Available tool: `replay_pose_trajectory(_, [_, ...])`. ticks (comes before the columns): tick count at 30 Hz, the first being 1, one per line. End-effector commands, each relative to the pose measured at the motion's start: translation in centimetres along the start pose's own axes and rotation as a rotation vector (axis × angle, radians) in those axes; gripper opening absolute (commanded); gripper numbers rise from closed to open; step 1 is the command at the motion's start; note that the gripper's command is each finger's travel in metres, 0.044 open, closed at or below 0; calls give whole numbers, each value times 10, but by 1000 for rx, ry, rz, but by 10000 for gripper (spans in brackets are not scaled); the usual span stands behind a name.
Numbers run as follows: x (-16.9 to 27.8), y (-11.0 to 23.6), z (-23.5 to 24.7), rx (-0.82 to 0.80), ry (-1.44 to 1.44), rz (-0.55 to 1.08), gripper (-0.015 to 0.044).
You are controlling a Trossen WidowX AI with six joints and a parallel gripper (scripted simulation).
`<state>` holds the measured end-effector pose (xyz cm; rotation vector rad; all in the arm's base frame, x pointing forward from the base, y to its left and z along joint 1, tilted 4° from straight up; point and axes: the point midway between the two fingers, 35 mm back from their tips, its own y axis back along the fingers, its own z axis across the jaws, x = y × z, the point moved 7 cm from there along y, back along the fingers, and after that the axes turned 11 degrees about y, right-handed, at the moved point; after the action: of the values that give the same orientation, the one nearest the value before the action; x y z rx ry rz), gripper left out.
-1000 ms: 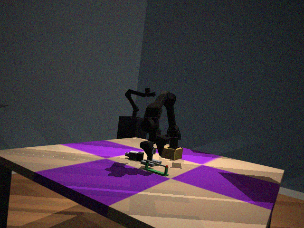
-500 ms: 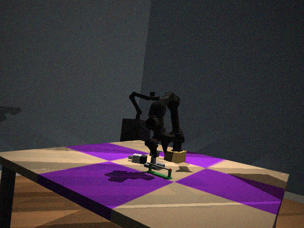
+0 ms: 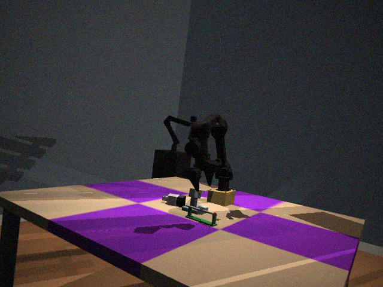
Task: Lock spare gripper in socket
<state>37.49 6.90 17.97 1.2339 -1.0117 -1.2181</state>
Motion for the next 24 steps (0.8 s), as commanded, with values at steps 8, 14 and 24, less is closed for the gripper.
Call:
replay_pose_trajectory(8, [2,31,7,20,-79,2,440])
replay_pose_trajectory(14, [57,31,31,80,-792,1,440])
replay_pose_trajectory(24, [132,19,93,193,-2020,-66,440])
